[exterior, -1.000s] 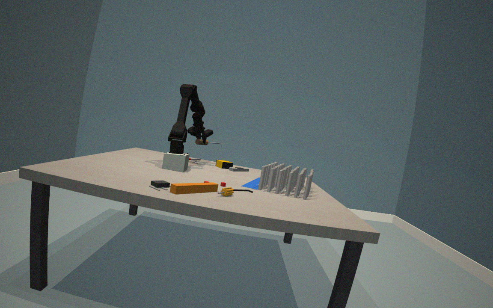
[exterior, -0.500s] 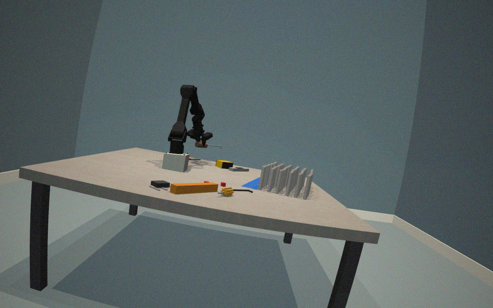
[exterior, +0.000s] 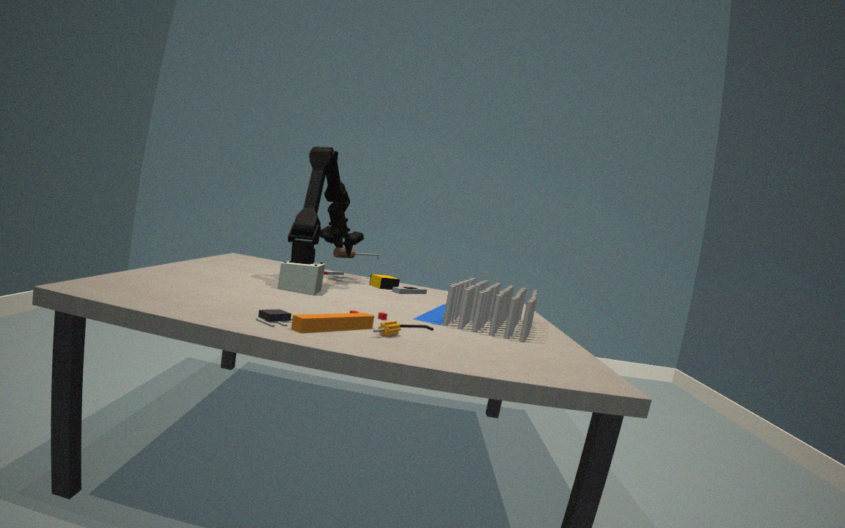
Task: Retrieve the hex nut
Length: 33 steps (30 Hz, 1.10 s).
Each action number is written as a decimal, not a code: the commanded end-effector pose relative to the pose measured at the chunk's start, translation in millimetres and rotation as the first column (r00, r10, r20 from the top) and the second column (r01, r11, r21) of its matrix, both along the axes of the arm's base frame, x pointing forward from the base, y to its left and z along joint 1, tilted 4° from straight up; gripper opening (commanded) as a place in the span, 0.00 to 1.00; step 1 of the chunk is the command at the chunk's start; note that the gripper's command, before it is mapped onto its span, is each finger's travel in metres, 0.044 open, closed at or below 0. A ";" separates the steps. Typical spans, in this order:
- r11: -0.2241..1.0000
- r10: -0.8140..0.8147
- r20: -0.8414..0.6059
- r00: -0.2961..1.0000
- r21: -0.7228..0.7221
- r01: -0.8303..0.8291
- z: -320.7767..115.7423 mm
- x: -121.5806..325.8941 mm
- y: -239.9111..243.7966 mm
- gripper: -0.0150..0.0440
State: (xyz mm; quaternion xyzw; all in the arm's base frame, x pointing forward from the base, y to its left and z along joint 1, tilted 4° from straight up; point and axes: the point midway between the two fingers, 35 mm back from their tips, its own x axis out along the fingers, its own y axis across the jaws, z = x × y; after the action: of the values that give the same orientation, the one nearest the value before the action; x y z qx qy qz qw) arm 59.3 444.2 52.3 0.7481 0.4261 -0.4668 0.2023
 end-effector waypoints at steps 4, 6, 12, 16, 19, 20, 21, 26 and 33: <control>1.000 -0.006 0.004 1.000 -0.010 0.006 -13.9 0.0 -1.5 0.25; 1.000 -0.006 0.004 1.000 -0.010 0.006 -16.4 -0.2 -1.5 0.25; 1.000 -0.006 0.004 1.000 -0.010 0.006 -23.7 -0.8 -1.9 0.25; 1.000 -0.006 0.004 1.000 -0.010 0.006 -28.5 -1.2 -2.2 0.25; 1.000 -0.006 0.004 1.000 -0.010 0.006 -32.2 -1.5 -2.5 0.25; 1.000 -0.006 0.004 1.000 -0.010 0.006 -33.4 -1.6 -2.6 0.25; 1.000 -0.006 0.004 1.000 -0.010 0.006 -34.6 -1.8 -2.7 0.25; 1.000 -0.006 0.003 1.000 -0.011 0.006 -40.5 -2.3 -3.4 0.25; 1.000 -0.006 0.003 1.000 -0.011 0.006 -48.9 -3.1 -4.5 0.25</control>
State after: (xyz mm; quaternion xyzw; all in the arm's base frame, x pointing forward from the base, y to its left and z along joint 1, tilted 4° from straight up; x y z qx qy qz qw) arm 55.9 442.2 12.2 0.7480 0.4260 -0.4670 0.2023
